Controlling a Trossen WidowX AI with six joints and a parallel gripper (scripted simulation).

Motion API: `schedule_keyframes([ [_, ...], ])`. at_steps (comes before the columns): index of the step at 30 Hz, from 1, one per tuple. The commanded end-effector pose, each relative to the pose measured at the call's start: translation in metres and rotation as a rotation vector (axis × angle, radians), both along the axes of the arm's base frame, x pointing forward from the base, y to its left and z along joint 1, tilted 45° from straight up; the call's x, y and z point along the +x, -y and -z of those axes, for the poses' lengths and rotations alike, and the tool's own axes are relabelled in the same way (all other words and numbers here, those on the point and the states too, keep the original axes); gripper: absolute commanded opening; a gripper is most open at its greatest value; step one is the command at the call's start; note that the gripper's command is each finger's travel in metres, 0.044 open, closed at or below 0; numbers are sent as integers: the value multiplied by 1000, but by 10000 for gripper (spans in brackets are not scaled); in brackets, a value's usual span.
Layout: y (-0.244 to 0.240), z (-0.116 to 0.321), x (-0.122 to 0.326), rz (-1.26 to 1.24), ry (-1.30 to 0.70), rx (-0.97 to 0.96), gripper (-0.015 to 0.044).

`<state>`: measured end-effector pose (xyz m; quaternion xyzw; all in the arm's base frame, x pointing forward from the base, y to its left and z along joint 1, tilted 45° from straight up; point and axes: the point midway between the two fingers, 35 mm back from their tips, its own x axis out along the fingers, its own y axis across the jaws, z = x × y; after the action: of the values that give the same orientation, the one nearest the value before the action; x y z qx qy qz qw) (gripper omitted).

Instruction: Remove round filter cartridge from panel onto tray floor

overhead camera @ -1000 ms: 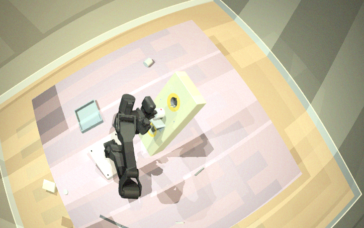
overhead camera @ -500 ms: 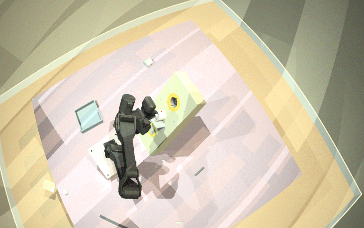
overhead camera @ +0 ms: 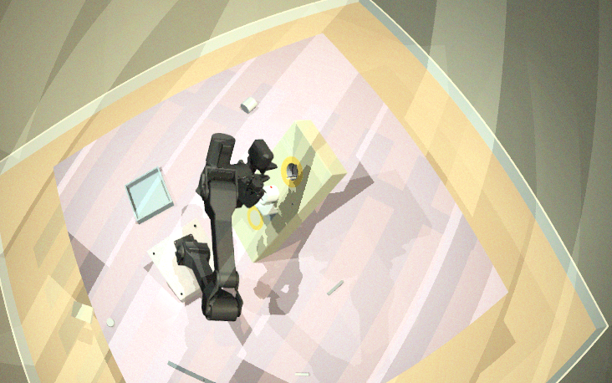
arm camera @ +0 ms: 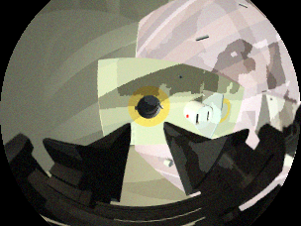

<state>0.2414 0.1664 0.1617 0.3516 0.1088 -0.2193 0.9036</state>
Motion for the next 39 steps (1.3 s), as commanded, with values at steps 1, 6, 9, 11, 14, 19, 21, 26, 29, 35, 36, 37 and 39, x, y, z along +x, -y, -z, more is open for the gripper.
schedule_keyframes([
  [1, -26, -26, -5, -4, 10, 15, 279],
  [6, -40, -42, -11, -5, 15, 16, 410],
  [9, -39, -41, -11, -9, 4, -1, 414],
  [11, -31, -31, -11, -42, -79, -138, 361],
  [14, -13, -8, -12, -128, -281, -437, 305],
  [19, 21, 26, -21, -314, -647, -890, 305],
  [21, 35, 38, -26, -408, -801, -1052, 305],
  [26, 45, 46, -31, -486, -917, -1164, 305],
  [29, 45, 46, -31, -486, -917, -1164, 305],
  [35, 45, 47, -30, -486, -917, -1164, 305],
  [36, 45, 47, -30, -486, -917, -1164, 305],
  [37, 46, 48, -29, -486, -917, -1163, 305],
  [39, 48, 50, -27, -487, -918, -1163, 305],
])
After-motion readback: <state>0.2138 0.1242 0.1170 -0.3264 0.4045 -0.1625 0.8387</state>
